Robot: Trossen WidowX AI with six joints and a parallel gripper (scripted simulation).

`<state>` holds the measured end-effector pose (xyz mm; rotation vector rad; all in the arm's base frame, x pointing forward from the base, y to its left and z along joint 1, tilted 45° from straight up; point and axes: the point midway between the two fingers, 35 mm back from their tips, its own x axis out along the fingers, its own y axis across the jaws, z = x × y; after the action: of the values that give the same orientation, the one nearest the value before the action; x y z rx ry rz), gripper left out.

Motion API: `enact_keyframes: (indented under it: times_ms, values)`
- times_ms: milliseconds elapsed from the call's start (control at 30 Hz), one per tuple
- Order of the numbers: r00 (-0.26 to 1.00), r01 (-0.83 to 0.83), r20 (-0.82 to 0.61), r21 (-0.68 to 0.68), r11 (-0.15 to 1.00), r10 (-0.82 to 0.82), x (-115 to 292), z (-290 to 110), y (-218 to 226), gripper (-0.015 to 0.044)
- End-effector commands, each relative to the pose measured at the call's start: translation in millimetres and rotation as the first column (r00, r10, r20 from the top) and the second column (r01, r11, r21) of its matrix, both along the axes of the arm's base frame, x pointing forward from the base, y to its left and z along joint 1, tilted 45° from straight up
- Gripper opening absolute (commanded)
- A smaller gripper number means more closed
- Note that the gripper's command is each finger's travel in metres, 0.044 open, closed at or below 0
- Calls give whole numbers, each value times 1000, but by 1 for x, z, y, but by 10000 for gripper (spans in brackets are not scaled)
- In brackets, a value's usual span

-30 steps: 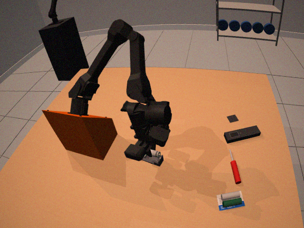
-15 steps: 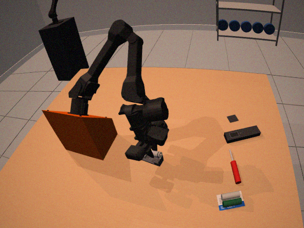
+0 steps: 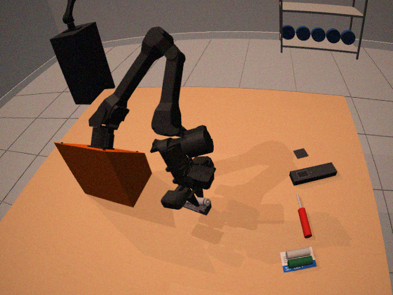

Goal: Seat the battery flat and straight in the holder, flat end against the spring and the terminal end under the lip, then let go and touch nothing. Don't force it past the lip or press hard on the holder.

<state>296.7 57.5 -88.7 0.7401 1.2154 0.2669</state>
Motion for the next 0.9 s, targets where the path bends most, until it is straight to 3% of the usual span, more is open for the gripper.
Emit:
enact_keyframes:
  times_ms: [0,867]
  values:
    - [1000,22,4,-9,1000,-22,-4,-4,1,74]
    - [988,127,93,-33,991,-124,-11,-3,9,74]
